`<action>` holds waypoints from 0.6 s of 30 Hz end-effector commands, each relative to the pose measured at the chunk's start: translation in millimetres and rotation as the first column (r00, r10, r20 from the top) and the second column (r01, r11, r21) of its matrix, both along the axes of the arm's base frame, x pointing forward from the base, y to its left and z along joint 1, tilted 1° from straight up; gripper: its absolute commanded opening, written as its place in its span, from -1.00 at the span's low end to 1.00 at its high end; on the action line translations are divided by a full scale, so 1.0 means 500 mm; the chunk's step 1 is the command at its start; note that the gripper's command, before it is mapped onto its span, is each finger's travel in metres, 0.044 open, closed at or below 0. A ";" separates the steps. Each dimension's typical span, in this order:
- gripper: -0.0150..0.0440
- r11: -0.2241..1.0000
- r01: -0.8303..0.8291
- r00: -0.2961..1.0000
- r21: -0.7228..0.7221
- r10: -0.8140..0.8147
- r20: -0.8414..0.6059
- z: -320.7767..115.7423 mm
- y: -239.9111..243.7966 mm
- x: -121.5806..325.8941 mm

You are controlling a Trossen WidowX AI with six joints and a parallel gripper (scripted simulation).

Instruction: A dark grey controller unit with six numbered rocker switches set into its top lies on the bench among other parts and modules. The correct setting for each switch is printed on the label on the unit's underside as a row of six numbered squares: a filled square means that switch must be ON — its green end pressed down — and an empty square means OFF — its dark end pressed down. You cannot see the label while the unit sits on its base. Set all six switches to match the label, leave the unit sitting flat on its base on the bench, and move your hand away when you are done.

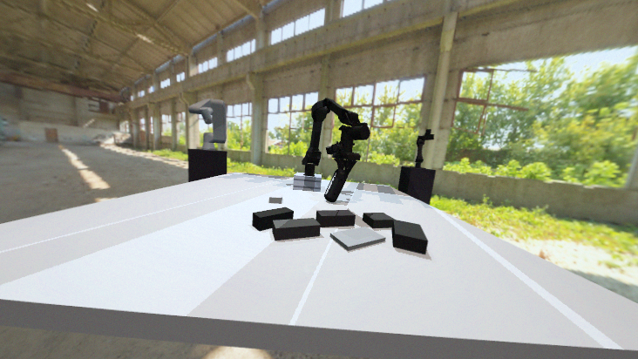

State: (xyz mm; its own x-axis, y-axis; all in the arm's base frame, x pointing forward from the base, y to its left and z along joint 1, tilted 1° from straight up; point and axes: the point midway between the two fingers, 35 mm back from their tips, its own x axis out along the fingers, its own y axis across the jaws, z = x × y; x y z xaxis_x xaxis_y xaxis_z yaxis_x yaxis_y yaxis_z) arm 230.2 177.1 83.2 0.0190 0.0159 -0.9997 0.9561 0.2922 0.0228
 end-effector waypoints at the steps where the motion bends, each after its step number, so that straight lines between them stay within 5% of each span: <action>1: 0.65 1.000 0.005 1.000 0.008 -0.005 -0.014 -0.012 0.007 -0.003; 18: 0.65 1.000 0.005 1.000 0.011 -0.005 -0.015 -0.022 0.031 -0.011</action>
